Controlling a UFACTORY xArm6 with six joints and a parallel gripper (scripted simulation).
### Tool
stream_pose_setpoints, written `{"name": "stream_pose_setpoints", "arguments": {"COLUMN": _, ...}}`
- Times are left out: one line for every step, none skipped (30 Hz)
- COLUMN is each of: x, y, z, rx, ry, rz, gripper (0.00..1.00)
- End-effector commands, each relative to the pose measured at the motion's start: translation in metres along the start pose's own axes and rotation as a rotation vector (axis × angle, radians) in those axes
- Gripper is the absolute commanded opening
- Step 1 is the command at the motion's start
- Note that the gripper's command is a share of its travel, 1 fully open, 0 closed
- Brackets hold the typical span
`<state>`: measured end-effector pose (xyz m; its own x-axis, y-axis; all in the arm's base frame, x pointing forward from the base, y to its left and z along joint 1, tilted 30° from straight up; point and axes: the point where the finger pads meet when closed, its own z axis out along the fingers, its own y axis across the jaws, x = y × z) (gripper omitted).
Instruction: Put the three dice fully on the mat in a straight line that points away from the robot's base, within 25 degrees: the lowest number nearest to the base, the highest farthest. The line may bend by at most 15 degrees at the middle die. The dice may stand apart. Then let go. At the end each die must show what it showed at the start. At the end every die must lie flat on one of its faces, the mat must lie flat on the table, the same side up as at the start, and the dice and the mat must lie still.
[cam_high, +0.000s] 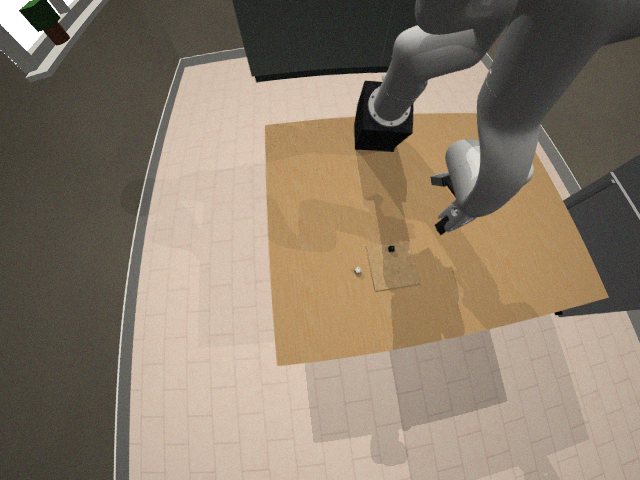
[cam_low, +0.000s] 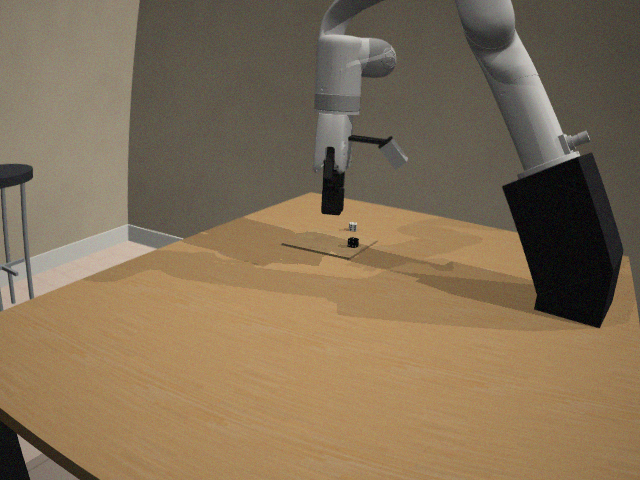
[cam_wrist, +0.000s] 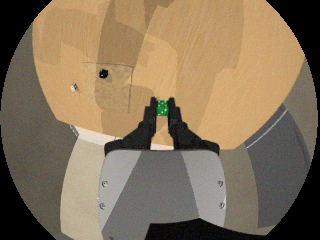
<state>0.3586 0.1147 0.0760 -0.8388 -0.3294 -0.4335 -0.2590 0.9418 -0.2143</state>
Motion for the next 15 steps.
{"name": "stream_pose_setpoints", "arguments": {"x": -0.010, "y": -0.035, "z": 0.000, "rx": -0.027, "ry": 0.038, "rz": 0.106, "gripper": 0.11}}
{"name": "stream_pose_setpoints", "arguments": {"x": -0.014, "y": -0.051, "z": 0.000, "rx": -0.029, "ry": 0.035, "rz": 0.150, "gripper": 0.11}}
{"name": "stream_pose_setpoints", "arguments": {"x": -0.017, "y": -0.067, "z": -0.001, "rx": -0.029, "ry": 0.028, "rz": 0.192, "gripper": 0.11}}
{"name": "stream_pose_setpoints", "arguments": {"x": -0.017, "y": -0.067, "z": -0.001, "rx": -0.029, "ry": 0.028, "rz": 0.192, "gripper": 0.11}}
{"name": "stream_pose_setpoints", "arguments": {"x": -0.020, "y": -0.084, "z": -0.002, "rx": -0.026, "ry": 0.019, "rz": 0.231, "gripper": 0.11}}
{"name": "stream_pose_setpoints", "arguments": {"x": -0.020, "y": -0.084, "z": -0.002, "rx": -0.026, "ry": 0.019, "rz": 0.231, "gripper": 0.11}}
{"name": "stream_pose_setpoints", "arguments": {"x": -0.021, "y": -0.099, "z": -0.002, "rx": -0.022, "ry": 0.010, "rz": 0.266, "gripper": 0.11}}
{"name": "stream_pose_setpoints", "arguments": {"x": -0.022, "y": -0.113, "z": -0.003, "rx": -0.017, "ry": 0.000, "rz": 0.296, "gripper": 0.11}}
{"name": "stream_pose_setpoints", "arguments": {"x": -0.022, "y": -0.113, "z": -0.003, "rx": -0.017, "ry": 0.000, "rz": 0.296, "gripper": 0.11}}
{"name": "stream_pose_setpoints", "arguments": {"x": -0.022, "y": -0.125, "z": -0.004, "rx": -0.011, "ry": -0.008, "rz": 0.320, "gripper": 0.11}}
{"name": "stream_pose_setpoints", "arguments": {"x": -0.022, "y": -0.134, "z": -0.005, "rx": -0.006, "ry": -0.015, "rz": 0.339, "gripper": 0.11}}
{"name": "stream_pose_setpoints", "arguments": {"x": -0.022, "y": -0.140, "z": -0.006, "rx": -0.002, "ry": -0.019, "rz": 0.351, "gripper": 0.11}}
{"name": "stream_pose_setpoints", "arguments": {"x": -0.022, "y": -0.143, "z": -0.006, "rx": 0.000, "ry": -0.022, "rz": 0.358, "gripper": 0.11}}
{"name": "stream_pose_setpoints", "arguments": {"x": -0.022, "y": -0.145, "z": -0.007, "rx": 0.001, "ry": -0.023, "rz": 0.361, "gripper": 0.11}}
{"name": "stream_pose_setpoints", "arguments": {"x": -0.022, "y": -0.145, "z": -0.007, "rx": 0.002, "ry": -0.023, "rz": 0.361, "gripper": 0.11}}
